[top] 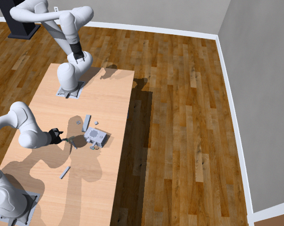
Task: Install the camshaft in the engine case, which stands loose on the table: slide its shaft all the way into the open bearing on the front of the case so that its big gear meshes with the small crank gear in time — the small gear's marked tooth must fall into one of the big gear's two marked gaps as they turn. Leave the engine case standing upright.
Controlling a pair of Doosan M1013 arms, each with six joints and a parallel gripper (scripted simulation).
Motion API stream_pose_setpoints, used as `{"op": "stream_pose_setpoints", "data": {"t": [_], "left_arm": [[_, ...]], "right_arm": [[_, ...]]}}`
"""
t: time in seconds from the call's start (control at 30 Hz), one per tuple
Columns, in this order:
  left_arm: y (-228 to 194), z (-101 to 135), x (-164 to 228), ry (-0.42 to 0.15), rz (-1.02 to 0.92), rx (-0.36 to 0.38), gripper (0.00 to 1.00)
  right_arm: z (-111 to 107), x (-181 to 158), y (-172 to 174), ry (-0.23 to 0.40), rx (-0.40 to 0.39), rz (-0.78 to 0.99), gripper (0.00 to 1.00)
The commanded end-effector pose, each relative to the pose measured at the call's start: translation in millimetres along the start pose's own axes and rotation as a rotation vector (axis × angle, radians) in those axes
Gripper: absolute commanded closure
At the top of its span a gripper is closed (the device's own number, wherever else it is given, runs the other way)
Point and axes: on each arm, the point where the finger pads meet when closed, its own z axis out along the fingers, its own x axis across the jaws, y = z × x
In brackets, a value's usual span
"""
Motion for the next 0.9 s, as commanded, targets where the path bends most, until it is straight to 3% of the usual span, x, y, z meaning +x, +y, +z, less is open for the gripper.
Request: {"op": "stream_pose_setpoints", "data": {"t": [0.0, 0.33, 0.73, 0.77, 0.87], "left_arm": [[0, 0, 0, 0.001, 0.0, 0.0, 0.0], [0, 0, 0, 0.001, 0.0, 0.0, 0.0], [0, 0, 0, 0.001, 0.0, 0.0, 0.0], [0, 0, 0, 0.001, 0.0, 0.0, 0.0], [0, 0, 0, 0.001, 0.0, 0.0, 0.0]], "right_arm": [[15, 3, 9, -0.005, -0.002, 0.003, 0.0], [42, 14, 23, -0.004, -0.002, 0.004, 0.0], [48, 16, 25, -0.004, -0.001, 0.004, 0.0], [48, 16, 25, -0.004, -0.001, 0.004, 0.3], [48, 16, 25, -0.005, -0.001, 0.004, 0.3]]}}
